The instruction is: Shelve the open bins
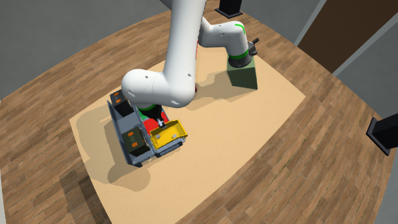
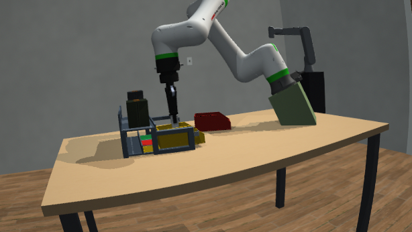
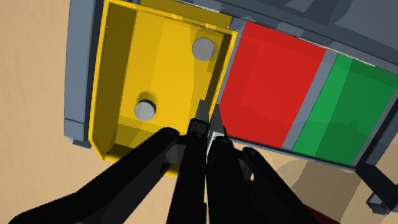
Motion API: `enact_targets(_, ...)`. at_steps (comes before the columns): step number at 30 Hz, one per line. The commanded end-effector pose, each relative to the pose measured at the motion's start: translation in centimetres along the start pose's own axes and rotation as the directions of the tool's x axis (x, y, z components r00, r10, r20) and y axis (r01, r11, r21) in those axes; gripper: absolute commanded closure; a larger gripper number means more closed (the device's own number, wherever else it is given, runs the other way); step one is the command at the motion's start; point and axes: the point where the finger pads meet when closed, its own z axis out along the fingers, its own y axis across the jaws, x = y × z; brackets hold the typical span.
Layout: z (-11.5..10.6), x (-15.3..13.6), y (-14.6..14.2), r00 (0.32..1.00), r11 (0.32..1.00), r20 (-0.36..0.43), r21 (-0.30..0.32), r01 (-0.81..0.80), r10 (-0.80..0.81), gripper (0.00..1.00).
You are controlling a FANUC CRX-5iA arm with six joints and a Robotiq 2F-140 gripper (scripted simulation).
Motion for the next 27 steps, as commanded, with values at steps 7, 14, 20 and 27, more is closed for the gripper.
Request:
enact_targets(7,0.02,-0.01,-0.02,1.000,1.000,-0.006,0.000,0.000,0.000,1.00)
enact_targets(14,0.02,-0.01,-0.02,1.000,1.000,-0.006,0.000,0.000,0.000,1.00)
enact_targets(20,0.02,-0.01,-0.02,1.000,1.000,-0.006,0.000,0.000,0.000,1.00)
enact_targets(27,0.02,-0.01,-0.02,1.000,1.000,-0.006,0.000,0.000,0.000,0.94)
